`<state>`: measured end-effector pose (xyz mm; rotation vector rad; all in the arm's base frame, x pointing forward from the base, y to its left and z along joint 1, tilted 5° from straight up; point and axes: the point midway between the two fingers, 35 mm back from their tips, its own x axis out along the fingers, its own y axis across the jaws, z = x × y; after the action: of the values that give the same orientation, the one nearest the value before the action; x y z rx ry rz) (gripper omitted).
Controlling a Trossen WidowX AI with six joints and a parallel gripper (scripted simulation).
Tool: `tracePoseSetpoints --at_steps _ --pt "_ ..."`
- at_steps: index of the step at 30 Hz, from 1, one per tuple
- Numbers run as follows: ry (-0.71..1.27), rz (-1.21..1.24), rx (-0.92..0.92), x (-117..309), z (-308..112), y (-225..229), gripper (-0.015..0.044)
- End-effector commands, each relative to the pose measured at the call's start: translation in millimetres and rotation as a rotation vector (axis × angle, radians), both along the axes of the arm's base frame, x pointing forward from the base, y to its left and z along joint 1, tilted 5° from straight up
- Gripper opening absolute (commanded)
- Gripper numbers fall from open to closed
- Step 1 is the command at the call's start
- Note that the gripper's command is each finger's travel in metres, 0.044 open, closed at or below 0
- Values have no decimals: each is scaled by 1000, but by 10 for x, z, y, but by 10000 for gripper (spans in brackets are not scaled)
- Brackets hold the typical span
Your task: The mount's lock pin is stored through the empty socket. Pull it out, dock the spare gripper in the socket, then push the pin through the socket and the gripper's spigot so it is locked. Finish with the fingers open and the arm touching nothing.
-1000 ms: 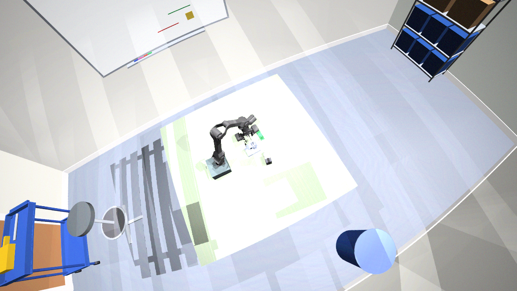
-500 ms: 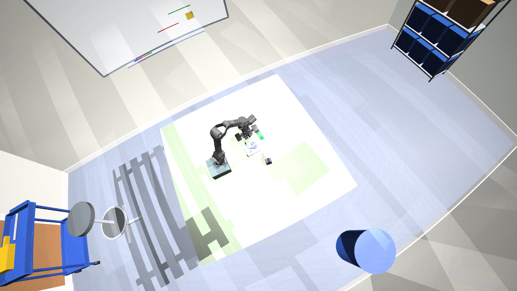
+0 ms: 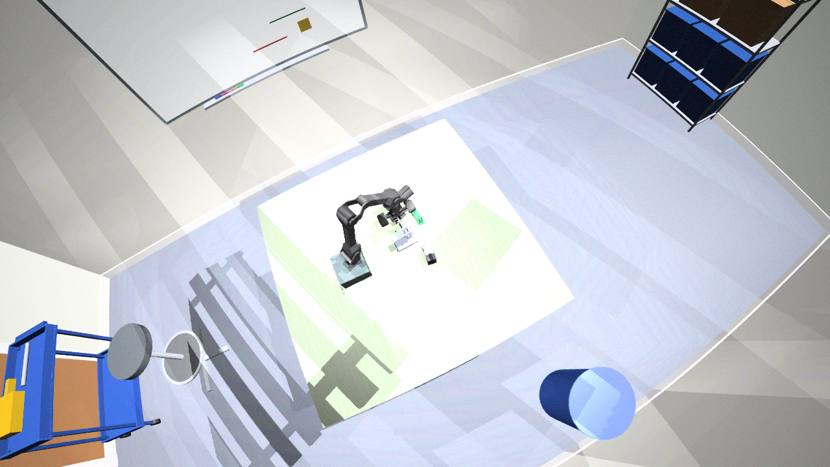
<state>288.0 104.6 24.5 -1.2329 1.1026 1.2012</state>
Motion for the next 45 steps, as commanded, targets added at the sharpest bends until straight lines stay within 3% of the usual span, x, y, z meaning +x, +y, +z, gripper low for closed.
tracePoseSetpoints --at_steps 1,45 --pt "1 15 59 -4 39 44 0" --pt "21 22 95 1 87 348 0"
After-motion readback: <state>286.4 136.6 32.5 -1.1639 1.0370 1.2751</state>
